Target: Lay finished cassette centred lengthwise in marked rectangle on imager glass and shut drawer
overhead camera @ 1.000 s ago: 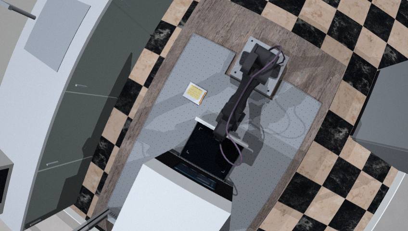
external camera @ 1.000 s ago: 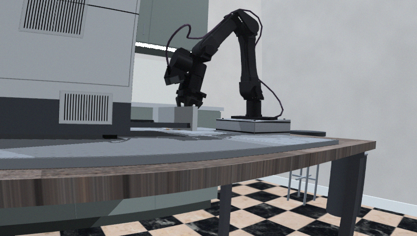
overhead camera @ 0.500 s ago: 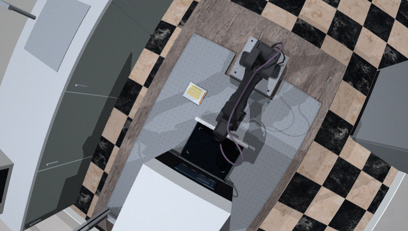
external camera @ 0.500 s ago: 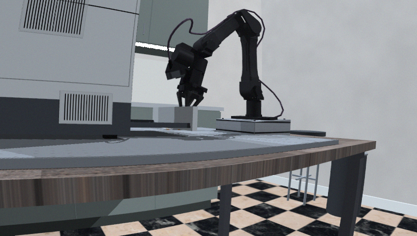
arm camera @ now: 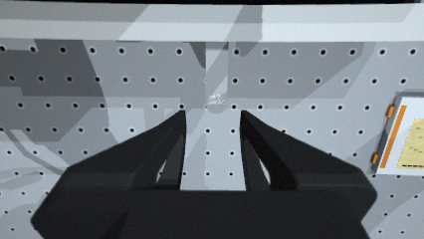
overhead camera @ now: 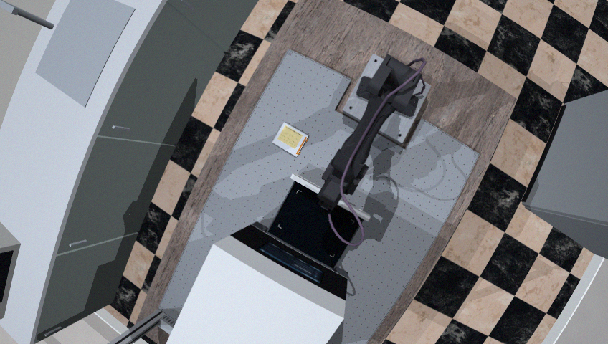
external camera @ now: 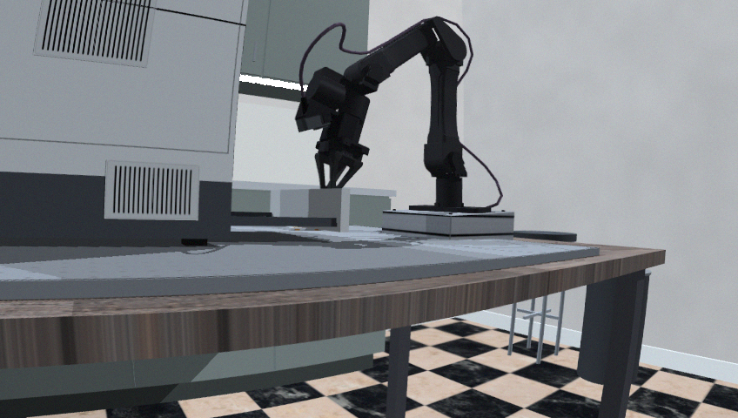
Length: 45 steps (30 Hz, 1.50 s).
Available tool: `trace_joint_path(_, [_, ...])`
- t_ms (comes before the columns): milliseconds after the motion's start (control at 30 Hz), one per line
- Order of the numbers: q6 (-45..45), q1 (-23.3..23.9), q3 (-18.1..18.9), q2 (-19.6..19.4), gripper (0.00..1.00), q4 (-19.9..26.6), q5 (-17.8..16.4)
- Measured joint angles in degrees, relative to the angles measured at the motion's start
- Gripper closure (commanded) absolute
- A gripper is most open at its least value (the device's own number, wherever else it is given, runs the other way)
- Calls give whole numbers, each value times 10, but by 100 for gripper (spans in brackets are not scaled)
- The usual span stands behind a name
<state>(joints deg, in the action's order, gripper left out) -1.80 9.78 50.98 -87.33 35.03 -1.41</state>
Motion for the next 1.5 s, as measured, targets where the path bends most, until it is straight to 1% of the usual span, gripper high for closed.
trace_joint_path(833, [-2,2,29,41,65,72,0])
trace_joint_path(1233, [-2,2,32,43,65,82,0])
trace_joint_path(1367, [-1,2,51,29,65,115,2])
trace_joint_path(1500, [3,-5,83,0,65,174,5])
